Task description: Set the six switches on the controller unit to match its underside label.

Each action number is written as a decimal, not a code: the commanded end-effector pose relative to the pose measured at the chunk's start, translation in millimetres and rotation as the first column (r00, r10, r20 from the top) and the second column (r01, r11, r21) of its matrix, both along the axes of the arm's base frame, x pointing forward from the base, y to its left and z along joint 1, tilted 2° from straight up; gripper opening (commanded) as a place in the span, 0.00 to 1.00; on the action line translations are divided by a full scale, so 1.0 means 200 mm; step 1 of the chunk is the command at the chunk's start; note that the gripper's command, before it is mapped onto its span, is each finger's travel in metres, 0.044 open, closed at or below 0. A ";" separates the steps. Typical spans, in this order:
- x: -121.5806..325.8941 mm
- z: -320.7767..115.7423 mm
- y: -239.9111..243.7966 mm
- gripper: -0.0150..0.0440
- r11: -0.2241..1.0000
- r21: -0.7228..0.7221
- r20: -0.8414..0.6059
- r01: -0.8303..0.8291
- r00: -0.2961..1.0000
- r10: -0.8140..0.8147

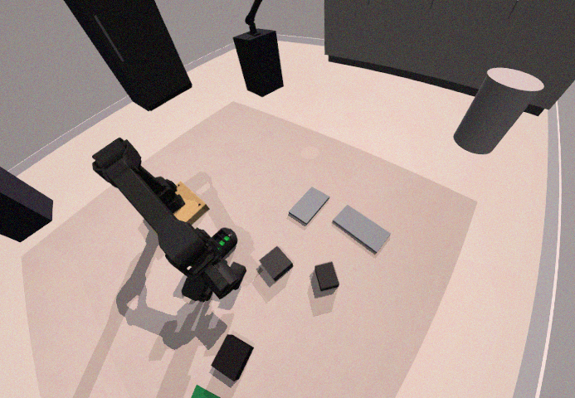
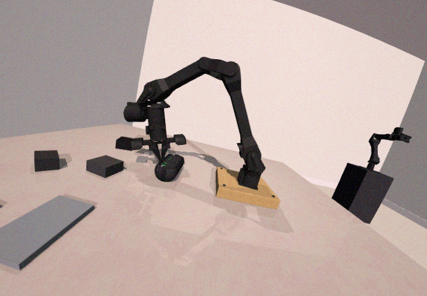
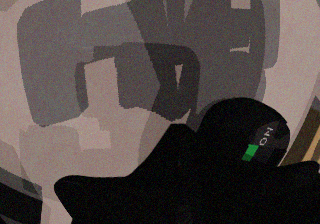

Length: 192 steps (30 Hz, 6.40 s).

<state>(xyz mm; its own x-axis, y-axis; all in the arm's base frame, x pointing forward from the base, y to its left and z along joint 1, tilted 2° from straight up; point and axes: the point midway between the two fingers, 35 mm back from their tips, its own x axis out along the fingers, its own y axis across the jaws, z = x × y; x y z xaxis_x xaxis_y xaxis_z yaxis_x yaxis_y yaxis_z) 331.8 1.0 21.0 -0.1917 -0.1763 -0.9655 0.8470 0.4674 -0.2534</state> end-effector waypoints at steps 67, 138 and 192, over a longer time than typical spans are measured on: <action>-0.62 0.05 0.37 0.25 0.922 0.287 0.455 0.258 0.811 -0.369; -0.63 0.20 0.37 0.25 0.923 0.285 0.456 0.259 0.811 -0.368; -0.28 0.32 0.47 1.00 0.914 0.013 0.308 0.407 0.868 -0.390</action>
<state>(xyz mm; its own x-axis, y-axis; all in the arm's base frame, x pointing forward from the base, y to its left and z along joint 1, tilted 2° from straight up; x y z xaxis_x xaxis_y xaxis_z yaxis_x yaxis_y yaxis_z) 277.9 96.5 92.6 0.0538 -0.1851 -0.9812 0.9965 0.0727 0.0409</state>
